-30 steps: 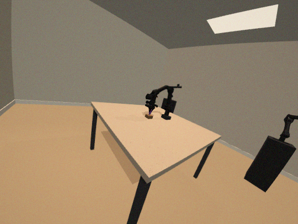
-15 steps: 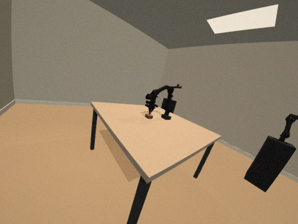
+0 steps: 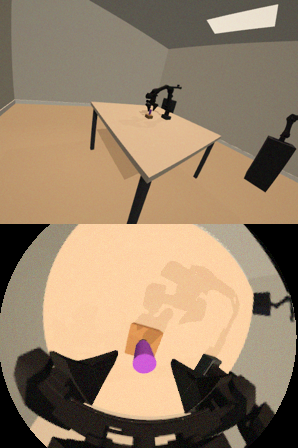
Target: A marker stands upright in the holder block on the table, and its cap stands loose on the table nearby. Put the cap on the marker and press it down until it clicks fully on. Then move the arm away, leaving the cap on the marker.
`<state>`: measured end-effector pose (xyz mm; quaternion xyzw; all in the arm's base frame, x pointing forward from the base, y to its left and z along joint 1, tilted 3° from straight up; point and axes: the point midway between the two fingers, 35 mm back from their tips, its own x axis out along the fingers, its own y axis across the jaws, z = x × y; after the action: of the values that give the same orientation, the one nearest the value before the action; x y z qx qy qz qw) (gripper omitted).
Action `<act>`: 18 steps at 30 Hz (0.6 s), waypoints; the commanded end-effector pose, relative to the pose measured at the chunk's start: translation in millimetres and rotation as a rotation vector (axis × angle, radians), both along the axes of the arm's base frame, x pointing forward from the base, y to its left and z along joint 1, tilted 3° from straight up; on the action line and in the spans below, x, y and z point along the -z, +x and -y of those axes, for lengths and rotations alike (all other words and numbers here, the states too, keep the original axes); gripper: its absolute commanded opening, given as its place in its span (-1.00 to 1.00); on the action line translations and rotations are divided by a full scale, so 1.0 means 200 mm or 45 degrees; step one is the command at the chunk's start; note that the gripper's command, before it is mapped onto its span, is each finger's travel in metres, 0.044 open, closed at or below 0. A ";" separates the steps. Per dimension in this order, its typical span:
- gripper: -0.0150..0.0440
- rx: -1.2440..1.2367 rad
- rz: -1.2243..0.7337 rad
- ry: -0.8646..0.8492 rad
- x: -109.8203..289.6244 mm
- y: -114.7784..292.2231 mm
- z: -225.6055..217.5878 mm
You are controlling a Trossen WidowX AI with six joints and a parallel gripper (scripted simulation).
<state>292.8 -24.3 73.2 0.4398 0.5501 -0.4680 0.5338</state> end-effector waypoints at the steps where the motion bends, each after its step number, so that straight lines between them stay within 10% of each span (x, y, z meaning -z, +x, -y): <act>1: 1.00 0.001 0.036 -0.002 -0.26 0.02 0.00; 8: 1.00 0.001 0.036 -0.002 -0.31 0.02 0.00; 18: 0.11 -1.044 0.017 0.027 -0.28 0.01 0.01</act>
<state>296.0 -24.4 130.6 0.3403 0.6172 -0.3572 0.6129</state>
